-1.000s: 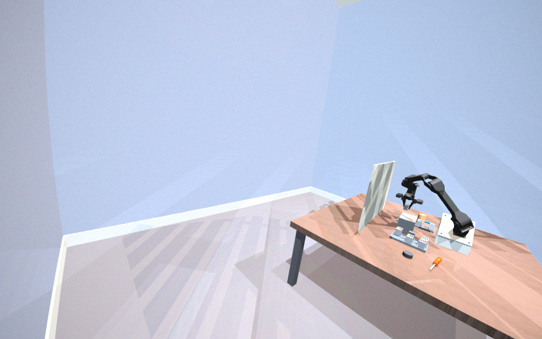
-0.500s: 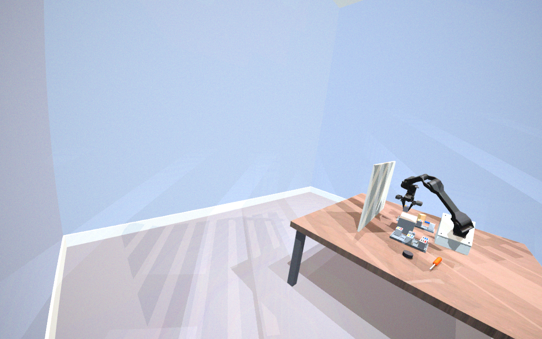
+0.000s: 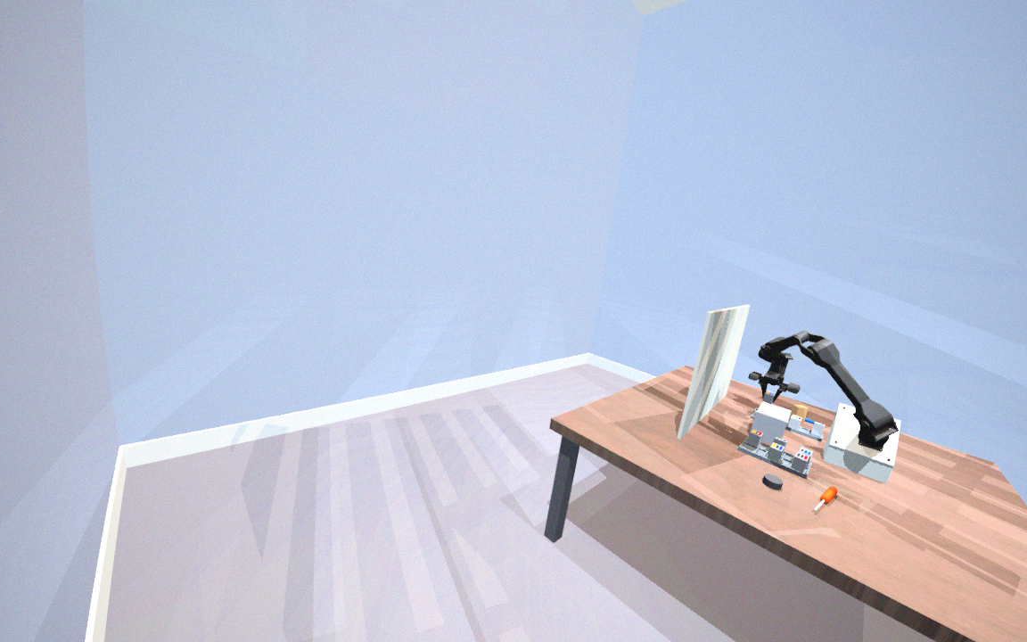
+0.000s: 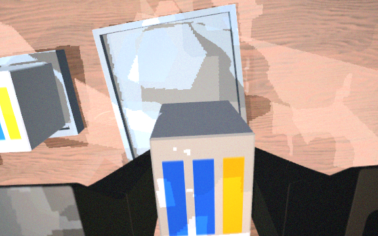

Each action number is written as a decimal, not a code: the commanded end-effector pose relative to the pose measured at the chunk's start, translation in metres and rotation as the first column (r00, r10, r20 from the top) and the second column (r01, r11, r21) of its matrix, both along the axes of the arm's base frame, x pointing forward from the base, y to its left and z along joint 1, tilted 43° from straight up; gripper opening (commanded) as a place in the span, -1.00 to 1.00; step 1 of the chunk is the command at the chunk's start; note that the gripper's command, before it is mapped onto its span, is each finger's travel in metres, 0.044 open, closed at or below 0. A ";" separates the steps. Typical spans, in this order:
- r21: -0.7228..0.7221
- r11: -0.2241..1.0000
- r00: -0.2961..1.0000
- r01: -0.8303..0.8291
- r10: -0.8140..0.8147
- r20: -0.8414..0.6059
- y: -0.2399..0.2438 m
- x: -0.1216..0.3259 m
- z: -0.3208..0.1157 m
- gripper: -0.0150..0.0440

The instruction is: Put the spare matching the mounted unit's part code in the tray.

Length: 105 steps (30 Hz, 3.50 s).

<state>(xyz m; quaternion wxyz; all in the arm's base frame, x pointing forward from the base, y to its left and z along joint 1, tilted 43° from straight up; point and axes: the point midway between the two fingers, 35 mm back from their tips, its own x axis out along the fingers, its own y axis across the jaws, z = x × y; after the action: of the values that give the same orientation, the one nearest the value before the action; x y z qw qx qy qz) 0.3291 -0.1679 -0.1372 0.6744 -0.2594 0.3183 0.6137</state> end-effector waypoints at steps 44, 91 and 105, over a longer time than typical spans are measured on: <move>0.013 1.000 1.000 0.005 -0.005 -0.008 0.034 -0.005 -0.031 -0.49; 0.009 1.000 1.000 0.005 -0.004 -0.010 -0.034 -0.012 0.044 1.00; 0.005 1.000 1.000 0.020 -0.020 -0.005 -0.034 -0.010 0.040 1.00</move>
<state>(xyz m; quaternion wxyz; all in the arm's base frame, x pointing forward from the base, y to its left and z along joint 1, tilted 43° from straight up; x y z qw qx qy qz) 0.3187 -0.2015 -0.0969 0.6798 -0.2528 0.3206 0.6093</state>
